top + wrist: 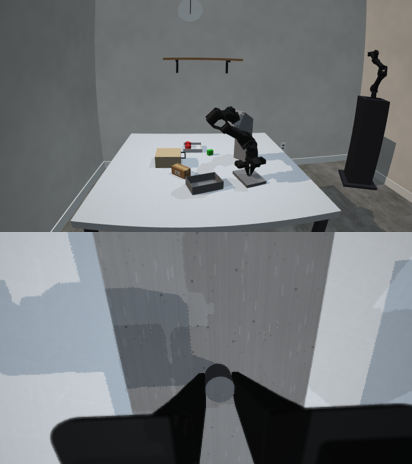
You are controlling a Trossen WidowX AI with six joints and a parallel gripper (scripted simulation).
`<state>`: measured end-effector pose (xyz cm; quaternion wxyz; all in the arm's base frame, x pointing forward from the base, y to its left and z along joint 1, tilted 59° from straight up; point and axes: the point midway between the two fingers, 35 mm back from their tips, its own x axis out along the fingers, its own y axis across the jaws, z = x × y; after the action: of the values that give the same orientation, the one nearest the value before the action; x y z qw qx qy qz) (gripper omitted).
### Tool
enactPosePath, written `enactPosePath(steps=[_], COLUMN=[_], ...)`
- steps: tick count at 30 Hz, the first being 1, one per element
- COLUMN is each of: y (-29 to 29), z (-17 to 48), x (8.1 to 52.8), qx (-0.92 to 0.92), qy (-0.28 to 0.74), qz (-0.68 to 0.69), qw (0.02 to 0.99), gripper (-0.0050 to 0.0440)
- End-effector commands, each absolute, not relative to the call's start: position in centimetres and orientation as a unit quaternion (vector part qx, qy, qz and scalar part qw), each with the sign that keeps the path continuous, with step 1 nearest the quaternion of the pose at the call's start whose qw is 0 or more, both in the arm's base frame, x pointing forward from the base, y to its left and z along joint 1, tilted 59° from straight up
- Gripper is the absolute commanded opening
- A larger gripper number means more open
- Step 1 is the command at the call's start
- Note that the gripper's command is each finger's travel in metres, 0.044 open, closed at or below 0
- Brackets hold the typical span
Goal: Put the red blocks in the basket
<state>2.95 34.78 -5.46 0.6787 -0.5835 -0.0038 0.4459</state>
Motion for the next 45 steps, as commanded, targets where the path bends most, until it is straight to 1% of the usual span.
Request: enactPosePath(steps=[1, 14, 28, 32, 38, 40, 45], y=[34.8, 33.6, 28.0, 28.0, 30.3, 30.9, 31.8], z=[-5.5, -4.5, 0.3, 0.3, 5.3, 6.7, 10.8], x=[2.9, 1.7, -3.8, -3.8, -1.8, -1.2, 1.4], qx=[-0.583, -0.583, -0.583, -0.583, -0.436, -0.422, -0.306], qy=[-0.004, -0.004, -0.004, -0.004, 0.085, 0.093, 0.155], qz=[0.447, 0.447, 0.447, 0.447, 0.439, 0.438, 0.420], qw=[0.679, 0.679, 0.679, 0.679, 0.781, 0.789, 0.841], gripper=[0.0000, 0.0000, 0.0000, 0.0000, 0.0000, 0.0000, 0.0000])
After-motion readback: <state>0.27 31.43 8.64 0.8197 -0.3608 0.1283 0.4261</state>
